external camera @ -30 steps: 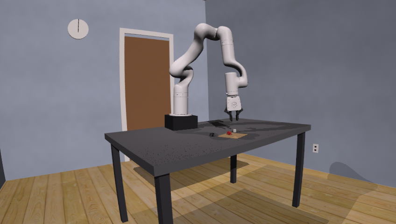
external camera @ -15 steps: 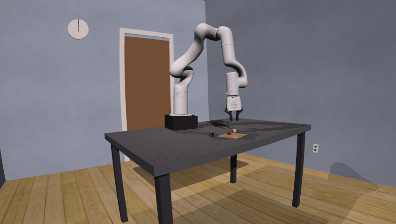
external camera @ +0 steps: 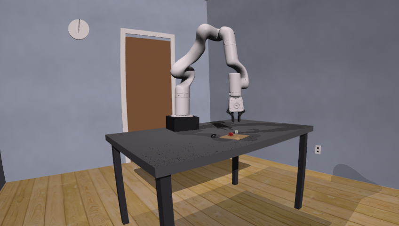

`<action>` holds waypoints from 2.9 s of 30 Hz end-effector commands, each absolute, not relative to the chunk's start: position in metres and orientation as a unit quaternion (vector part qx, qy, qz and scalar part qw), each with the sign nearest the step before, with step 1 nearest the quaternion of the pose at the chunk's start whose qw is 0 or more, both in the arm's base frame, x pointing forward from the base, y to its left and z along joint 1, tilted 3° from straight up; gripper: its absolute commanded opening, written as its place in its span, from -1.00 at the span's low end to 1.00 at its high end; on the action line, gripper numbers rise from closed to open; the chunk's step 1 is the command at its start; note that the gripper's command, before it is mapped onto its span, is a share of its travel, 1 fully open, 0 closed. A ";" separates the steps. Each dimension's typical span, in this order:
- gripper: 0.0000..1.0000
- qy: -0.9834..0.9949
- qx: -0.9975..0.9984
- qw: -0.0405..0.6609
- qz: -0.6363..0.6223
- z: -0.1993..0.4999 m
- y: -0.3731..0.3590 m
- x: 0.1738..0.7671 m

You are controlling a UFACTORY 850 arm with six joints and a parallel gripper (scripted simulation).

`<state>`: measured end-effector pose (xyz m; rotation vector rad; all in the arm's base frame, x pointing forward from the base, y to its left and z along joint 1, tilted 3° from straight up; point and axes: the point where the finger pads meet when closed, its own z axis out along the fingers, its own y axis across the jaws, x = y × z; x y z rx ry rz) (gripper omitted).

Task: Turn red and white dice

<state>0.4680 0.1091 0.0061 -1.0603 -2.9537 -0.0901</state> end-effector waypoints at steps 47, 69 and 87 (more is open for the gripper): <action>-0.28 -0.941 -0.338 0.002 -0.023 -0.044 0.111 0.469; -0.28 -0.941 -0.338 0.002 -0.023 -0.046 0.111 0.469; -0.28 -0.941 -0.338 0.002 -0.023 -0.046 0.111 0.469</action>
